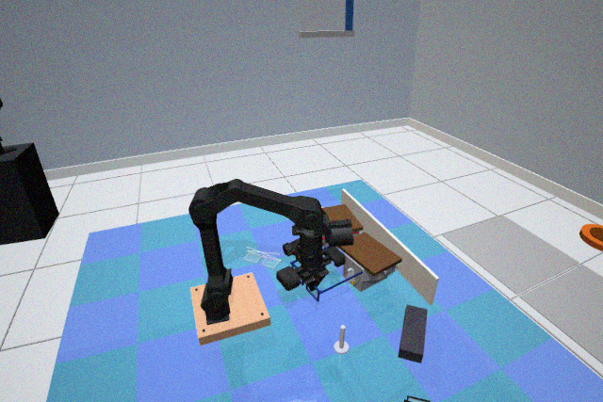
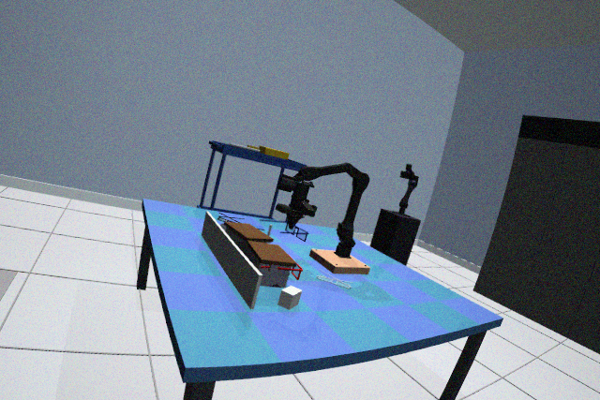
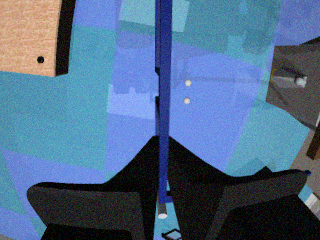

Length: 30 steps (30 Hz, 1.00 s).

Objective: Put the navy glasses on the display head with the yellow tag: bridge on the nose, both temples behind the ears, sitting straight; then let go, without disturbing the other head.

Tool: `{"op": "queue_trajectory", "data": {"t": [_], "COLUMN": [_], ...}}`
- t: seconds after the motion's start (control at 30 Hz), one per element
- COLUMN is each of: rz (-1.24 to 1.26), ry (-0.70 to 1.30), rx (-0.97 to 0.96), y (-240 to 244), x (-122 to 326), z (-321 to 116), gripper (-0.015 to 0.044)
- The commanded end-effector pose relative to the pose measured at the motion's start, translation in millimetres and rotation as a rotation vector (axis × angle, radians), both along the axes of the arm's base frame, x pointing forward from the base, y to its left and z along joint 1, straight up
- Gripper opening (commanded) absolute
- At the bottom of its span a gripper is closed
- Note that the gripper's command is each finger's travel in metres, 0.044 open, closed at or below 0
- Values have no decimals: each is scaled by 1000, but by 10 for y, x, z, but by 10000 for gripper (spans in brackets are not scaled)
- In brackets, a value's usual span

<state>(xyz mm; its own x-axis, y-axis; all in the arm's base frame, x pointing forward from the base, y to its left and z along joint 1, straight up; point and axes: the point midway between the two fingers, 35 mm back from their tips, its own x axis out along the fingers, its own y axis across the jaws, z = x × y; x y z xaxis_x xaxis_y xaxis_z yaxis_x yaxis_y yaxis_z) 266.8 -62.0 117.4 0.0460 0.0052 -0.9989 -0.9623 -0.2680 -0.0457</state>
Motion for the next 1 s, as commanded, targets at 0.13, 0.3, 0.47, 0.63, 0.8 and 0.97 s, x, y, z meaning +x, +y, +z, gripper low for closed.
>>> {"op": "queue_trajectory", "data": {"t": [0.13,0.3,0.47,0.63,0.8,0.97], "rz": [4,4,4,4,4,4], "ry": [4,4,4,4,5,5], "rx": [15,15,15,15,15,15], "y": [-1,-6,-8,-7,-3,4], "x": [-12,-11,-10,-9,-10,-10], "z": [-92,-139,-185,-230,-275,-318], "gripper": [0,0,0,0,0,0]}}
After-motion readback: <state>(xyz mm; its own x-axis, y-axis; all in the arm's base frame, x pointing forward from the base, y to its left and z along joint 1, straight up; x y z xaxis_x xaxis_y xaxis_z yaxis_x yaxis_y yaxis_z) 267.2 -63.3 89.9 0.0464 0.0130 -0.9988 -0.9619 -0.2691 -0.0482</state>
